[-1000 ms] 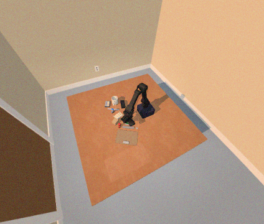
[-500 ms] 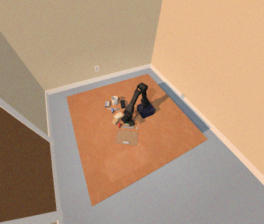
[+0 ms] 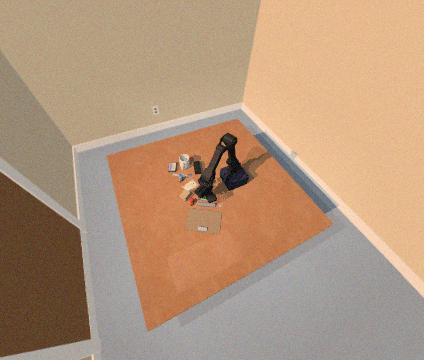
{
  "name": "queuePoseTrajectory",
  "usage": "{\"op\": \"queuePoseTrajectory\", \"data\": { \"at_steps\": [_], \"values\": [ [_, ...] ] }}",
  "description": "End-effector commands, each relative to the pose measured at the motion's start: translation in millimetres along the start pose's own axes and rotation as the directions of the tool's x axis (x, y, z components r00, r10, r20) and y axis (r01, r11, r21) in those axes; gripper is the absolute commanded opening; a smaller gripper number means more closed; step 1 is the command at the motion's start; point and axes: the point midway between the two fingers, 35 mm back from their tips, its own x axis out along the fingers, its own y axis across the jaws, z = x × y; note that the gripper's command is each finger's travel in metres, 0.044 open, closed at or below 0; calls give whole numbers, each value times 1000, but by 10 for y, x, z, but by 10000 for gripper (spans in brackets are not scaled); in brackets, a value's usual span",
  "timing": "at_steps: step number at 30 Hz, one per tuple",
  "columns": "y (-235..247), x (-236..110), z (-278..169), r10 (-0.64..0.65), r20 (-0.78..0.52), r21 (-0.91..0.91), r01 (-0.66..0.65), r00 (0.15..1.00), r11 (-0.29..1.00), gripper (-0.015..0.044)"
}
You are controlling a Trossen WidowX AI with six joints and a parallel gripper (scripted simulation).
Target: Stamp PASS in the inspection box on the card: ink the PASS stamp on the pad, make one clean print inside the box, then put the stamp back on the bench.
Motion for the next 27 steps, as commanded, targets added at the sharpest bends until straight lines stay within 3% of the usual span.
{"op": "queuePoseTrajectory", "data": {
  "at_steps": [1,27],
  "values": [
    [0,17,6,-1,4,0,1,1000,1000,0],
    [-8,-35,7,-1,4,0,1,1000,1000,0]
  ]
}}
